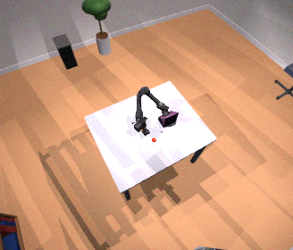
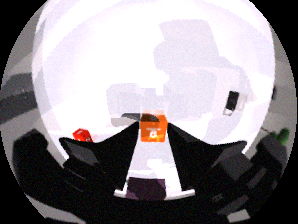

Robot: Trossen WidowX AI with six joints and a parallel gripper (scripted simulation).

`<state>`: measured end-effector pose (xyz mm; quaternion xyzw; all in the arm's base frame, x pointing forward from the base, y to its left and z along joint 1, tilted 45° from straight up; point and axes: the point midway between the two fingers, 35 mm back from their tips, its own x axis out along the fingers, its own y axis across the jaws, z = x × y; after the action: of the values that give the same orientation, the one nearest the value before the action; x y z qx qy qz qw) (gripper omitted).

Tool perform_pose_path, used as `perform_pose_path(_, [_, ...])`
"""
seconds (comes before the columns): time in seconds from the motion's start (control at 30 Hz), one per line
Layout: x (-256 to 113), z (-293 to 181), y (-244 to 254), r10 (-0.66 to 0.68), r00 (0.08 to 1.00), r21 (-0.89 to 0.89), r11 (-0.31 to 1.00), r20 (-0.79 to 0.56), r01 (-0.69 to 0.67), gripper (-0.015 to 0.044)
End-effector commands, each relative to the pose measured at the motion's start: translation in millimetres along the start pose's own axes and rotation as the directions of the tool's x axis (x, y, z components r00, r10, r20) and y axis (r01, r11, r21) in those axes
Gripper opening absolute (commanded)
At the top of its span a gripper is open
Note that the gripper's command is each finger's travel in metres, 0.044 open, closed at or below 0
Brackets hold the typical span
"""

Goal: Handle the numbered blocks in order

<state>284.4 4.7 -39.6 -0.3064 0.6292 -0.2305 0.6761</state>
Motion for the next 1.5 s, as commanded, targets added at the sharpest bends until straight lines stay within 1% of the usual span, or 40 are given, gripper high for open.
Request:
perform_pose_path(0.0, [1,0,0,-0.006,1.0,-0.005,1.0,0.001,0.006,0.012])
perform_pose_path(0.5, [1,0,0,-0.006,1.0,-0.005,1.0,0.001,0.006,0.012])
perform_pose_path(0.83, [1,0,0,-0.006,1.0,-0.005,1.0,0.001,0.006,0.0383])
perform_pose_path(0.87, [1,0,0,-0.006,1.0,-0.005,1.0,0.001,0.006,0.04])
perform_pose_path(0.97, [-2,0,0,-0.005,1.0,-0.005,1.0,0.001,0.005,0.04])
perform_pose_path(1.07, [-33,0,0,-0.004,1.0,-0.005,1.0,0.001,0.004,0.04])
perform_pose_path(1.27, [-36,0,2,-0.003,1.0,-0.005,1.0,0.001,0.003,0.04])
perform_pose_path(1.37, [-46,4,23,0.012,1.0,-0.013,1.0,0.002,-0.012,0.04])
perform_pose_path(1.47, [-68,3,70,0.033,0.999,-0.028,0.999,-0.003,-0.033,0.04])
